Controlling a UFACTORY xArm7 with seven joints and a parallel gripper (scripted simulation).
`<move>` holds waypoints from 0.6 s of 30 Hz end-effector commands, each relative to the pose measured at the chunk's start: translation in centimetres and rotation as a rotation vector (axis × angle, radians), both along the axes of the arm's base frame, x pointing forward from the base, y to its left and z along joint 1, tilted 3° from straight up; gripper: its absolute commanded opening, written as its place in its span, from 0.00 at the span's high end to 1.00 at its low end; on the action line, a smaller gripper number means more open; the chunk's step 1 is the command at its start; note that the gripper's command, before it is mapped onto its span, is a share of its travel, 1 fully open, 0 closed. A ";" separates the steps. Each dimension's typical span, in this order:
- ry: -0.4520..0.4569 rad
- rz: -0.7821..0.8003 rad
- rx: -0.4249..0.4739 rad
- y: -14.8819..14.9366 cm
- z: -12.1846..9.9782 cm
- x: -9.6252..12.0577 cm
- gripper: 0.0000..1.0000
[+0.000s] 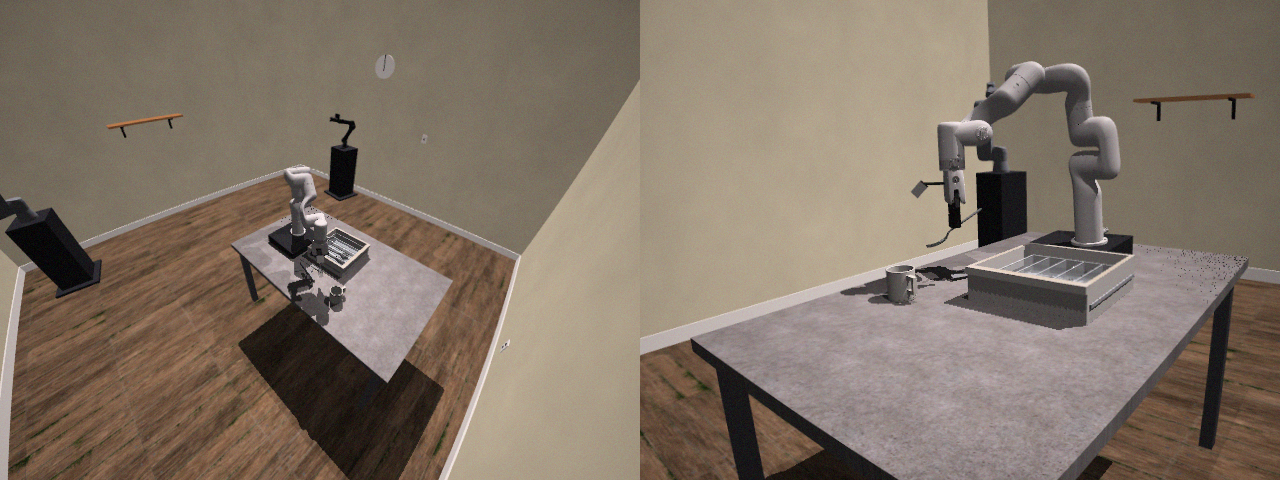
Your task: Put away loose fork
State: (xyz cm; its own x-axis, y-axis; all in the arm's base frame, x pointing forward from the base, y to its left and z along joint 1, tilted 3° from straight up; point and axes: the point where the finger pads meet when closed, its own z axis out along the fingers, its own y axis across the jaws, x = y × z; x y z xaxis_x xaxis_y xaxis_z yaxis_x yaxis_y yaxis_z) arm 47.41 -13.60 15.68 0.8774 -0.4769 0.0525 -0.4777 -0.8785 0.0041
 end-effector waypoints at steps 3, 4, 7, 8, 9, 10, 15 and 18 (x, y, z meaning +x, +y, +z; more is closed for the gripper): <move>-0.005 0.000 -0.001 0.0 0.2 0.1 0.95; -0.005 0.000 -0.001 0.0 0.2 0.1 0.95; -0.005 0.000 -0.001 0.0 0.2 0.1 0.95; -0.005 0.000 -0.001 0.0 0.2 0.1 0.95; -0.005 0.000 -0.001 0.0 0.1 0.1 0.95; -0.005 0.000 -0.001 0.0 0.1 0.1 0.95; -0.005 0.000 -0.001 0.0 -0.2 0.2 0.95; -0.005 0.000 -0.001 -0.1 -0.7 0.2 0.95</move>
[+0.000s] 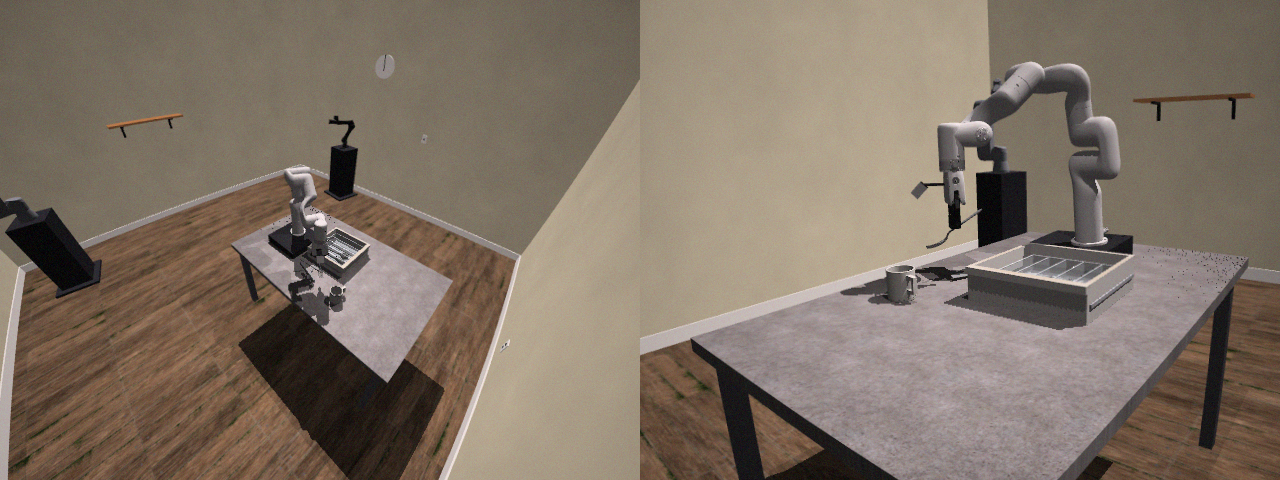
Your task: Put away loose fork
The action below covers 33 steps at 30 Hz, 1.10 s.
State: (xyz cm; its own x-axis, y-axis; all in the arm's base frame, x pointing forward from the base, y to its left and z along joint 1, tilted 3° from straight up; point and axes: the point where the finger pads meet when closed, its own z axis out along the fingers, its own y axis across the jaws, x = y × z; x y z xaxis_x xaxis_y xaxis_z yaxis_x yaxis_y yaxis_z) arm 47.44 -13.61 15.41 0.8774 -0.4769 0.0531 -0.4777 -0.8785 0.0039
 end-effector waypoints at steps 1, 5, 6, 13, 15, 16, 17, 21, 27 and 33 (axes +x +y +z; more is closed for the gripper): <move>-0.004 0.000 -0.001 -0.1 -0.7 0.2 0.95; -0.004 0.000 -0.001 -0.1 -1.8 0.2 0.95; -0.004 0.000 -0.001 -0.1 -2.1 0.2 0.95; -0.004 0.000 -0.001 -0.2 -4.2 0.3 0.95; -0.004 0.000 -0.001 -0.2 -5.1 0.4 0.95; -0.004 0.000 -0.001 -0.2 -5.6 0.4 0.95; -0.004 0.000 -0.001 -0.2 -6.1 0.4 0.95; -0.004 0.000 -0.001 -0.3 -8.3 0.5 0.95; -0.004 0.000 -0.001 -0.4 -10.9 0.7 0.95; -0.004 0.000 -0.001 -0.4 -13.2 0.8 0.95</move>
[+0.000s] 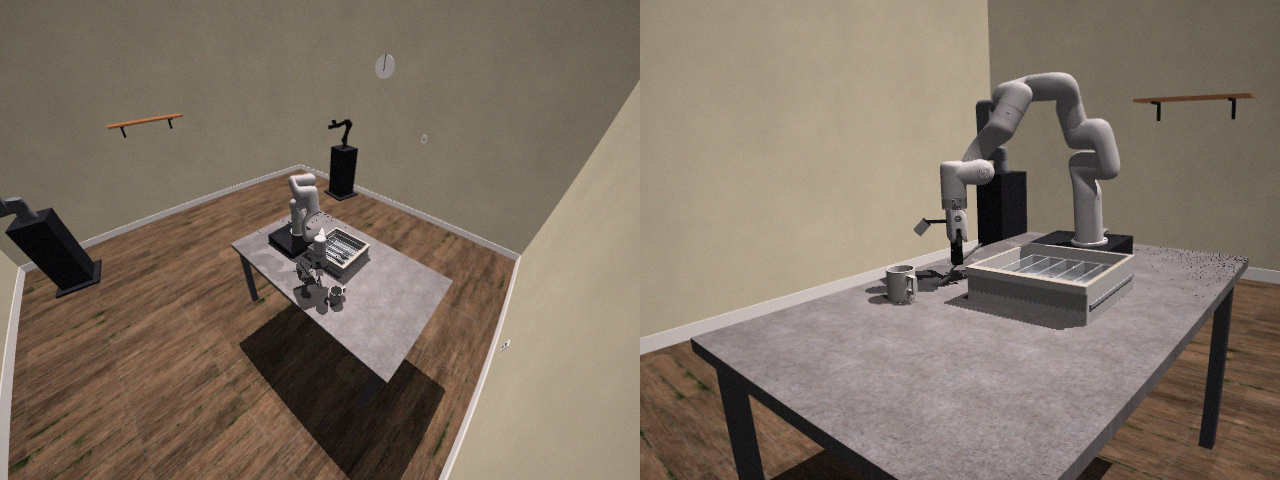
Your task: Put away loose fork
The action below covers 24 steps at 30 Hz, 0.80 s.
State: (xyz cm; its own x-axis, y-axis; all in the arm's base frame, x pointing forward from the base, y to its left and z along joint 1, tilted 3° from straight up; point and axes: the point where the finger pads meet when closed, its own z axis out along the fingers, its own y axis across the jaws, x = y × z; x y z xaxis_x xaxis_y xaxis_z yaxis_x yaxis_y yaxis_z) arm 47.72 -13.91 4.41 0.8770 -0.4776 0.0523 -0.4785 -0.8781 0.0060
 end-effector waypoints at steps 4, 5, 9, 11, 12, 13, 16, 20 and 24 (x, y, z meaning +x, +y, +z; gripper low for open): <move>-0.006 0.001 0.001 -0.2 -3.5 0.6 0.95; -0.006 0.001 0.001 -0.2 -3.8 0.6 0.95; -0.006 0.001 0.001 -0.2 -4.6 0.6 0.95; -0.006 0.001 0.001 -0.2 -4.8 0.6 0.95; -0.006 0.001 0.001 -0.2 -4.8 0.6 0.95; -0.006 0.001 0.001 -0.2 -4.9 0.6 0.95; -0.006 0.001 0.001 -0.2 -5.1 0.6 0.95; -0.006 0.001 0.001 -0.2 -5.2 0.6 0.95; -0.006 0.001 0.001 -0.2 -5.2 0.6 0.00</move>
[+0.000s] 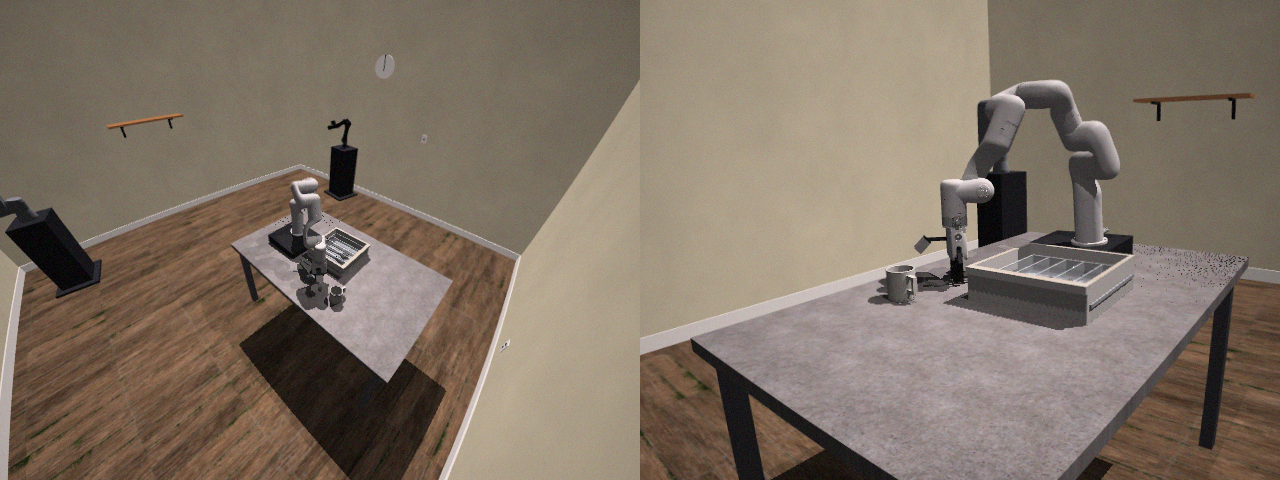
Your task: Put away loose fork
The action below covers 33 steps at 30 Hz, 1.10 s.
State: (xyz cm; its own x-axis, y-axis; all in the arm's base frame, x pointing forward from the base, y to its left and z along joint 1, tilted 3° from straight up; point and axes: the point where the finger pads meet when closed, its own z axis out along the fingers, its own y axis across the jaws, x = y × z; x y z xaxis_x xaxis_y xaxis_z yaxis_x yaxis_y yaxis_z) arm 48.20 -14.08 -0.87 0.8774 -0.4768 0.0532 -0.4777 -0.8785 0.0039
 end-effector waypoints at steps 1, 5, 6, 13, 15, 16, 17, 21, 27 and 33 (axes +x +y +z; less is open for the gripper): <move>-0.004 0.000 -0.001 0.0 0.1 0.2 0.00; -0.004 0.000 -0.001 0.0 0.1 0.2 0.00; -0.004 0.000 -0.001 0.0 0.1 0.2 0.00; -0.004 0.000 -0.001 0.0 0.1 0.2 0.00; -0.004 0.000 -0.001 0.0 0.1 0.2 0.00; -0.004 0.000 -0.001 0.0 0.1 0.2 0.00; -0.004 0.000 -0.001 0.0 0.1 0.2 0.00; -0.004 0.000 -0.001 0.0 0.1 0.2 0.00; -0.004 0.000 -0.001 0.0 0.1 0.2 0.00; -0.004 0.000 -0.001 0.0 1.0 0.1 0.00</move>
